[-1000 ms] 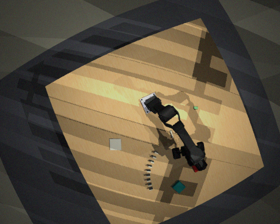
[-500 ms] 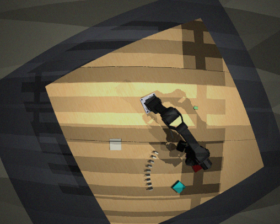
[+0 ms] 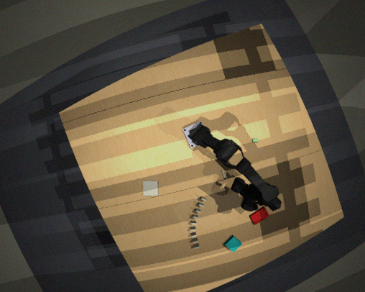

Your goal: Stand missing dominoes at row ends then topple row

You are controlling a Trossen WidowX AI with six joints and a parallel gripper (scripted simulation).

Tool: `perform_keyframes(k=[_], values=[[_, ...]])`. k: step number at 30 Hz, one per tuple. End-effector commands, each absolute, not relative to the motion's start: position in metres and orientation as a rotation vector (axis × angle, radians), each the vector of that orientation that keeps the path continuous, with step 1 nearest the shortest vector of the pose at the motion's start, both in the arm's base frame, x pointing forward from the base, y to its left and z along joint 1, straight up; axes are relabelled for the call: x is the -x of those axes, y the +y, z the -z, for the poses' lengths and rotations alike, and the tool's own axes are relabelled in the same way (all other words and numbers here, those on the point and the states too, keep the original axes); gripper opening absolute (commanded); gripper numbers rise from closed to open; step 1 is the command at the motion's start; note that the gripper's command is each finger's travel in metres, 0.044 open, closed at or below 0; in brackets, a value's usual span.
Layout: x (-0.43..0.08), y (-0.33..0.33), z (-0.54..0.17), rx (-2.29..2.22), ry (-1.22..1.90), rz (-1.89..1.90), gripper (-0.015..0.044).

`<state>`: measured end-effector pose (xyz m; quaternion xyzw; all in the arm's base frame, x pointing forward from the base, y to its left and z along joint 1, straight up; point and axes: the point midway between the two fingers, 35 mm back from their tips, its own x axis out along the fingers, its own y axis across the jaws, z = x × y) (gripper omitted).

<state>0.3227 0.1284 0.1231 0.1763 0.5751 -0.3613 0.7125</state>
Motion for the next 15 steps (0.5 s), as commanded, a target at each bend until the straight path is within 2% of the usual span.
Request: perform_keyframes(k=[1,15], values=[[-0.32,0.124,-0.112,-0.326,1.177,0.882,0.0022],[-0.315,0.122,-0.102,-0.136,0.744,0.976,0.0022]])
